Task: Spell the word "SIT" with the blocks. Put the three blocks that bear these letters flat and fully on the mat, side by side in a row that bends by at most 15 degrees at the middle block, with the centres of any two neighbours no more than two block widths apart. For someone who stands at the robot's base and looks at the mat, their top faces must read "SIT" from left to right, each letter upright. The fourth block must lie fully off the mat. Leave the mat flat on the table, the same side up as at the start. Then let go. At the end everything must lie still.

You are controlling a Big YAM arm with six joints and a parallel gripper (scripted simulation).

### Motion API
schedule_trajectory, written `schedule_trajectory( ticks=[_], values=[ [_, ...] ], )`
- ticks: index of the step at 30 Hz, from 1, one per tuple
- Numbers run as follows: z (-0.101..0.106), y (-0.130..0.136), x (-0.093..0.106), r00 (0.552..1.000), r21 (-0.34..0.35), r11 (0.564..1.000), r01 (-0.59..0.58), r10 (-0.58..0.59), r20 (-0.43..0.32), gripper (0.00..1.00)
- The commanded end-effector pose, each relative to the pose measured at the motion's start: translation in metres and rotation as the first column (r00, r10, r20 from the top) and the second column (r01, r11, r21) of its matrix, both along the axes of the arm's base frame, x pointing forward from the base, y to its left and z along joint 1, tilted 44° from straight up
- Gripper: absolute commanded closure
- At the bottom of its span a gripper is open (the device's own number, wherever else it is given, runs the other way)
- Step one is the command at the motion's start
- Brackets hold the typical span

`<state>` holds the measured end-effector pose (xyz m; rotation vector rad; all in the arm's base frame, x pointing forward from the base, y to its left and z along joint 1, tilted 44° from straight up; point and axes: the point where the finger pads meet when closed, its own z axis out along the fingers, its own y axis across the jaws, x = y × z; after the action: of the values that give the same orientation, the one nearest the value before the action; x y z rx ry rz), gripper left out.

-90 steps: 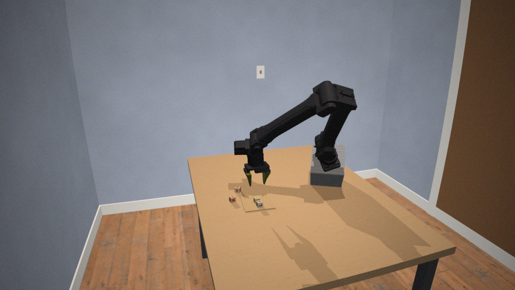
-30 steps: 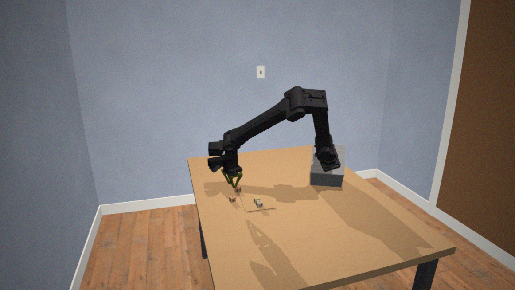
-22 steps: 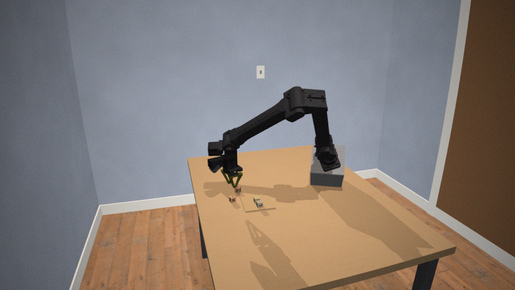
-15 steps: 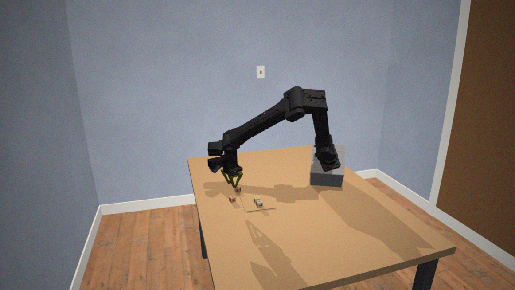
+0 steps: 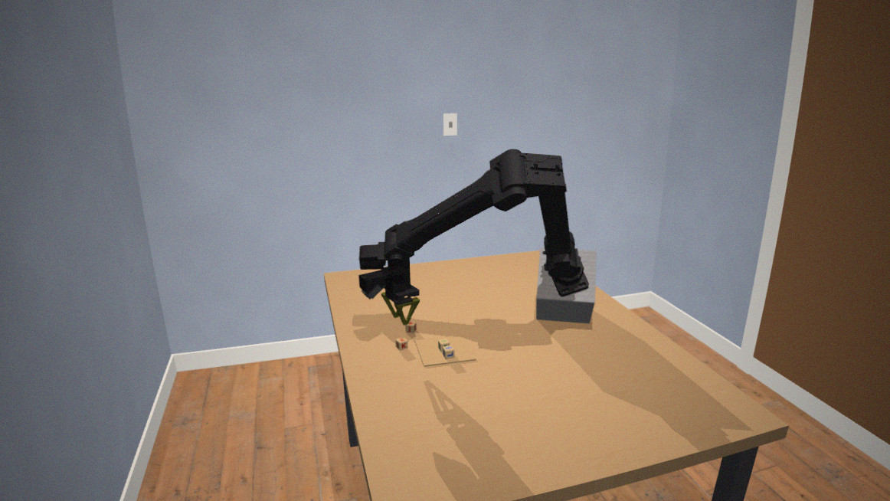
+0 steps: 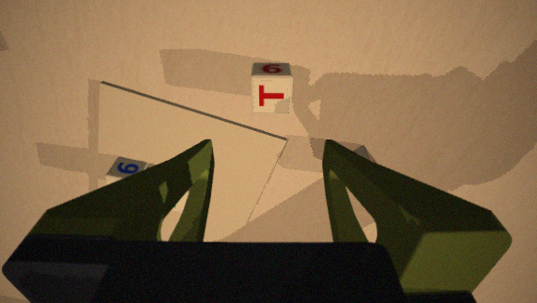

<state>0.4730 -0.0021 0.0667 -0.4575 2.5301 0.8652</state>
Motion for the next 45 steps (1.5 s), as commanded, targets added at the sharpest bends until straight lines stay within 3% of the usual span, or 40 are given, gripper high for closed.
schedule_trajectory(
  ticks=[1,32,36,37,40,45],
  values=[
    [0.014,-0.018,0.013,0.999,-0.006,1.000,0.029,-0.029,0.037,0.47],
    [-0.019,0.020,0.012,1.000,0.001,1.000,0.002,-0.002,0.009,0.47],
    [-0.020,0.021,0.018,1.000,-0.001,1.000,0.002,-0.002,0.014,0.47],
    [-0.012,0.003,0.021,0.999,-0.005,0.999,0.039,-0.039,0.034,0.47],
    [-0.027,0.024,0.017,1.000,0.001,1.000,0.004,-0.004,0.008,0.47],
    [-0.031,0.022,0.020,1.000,0.000,1.000,0.015,-0.015,0.010,0.47]
  ],
)
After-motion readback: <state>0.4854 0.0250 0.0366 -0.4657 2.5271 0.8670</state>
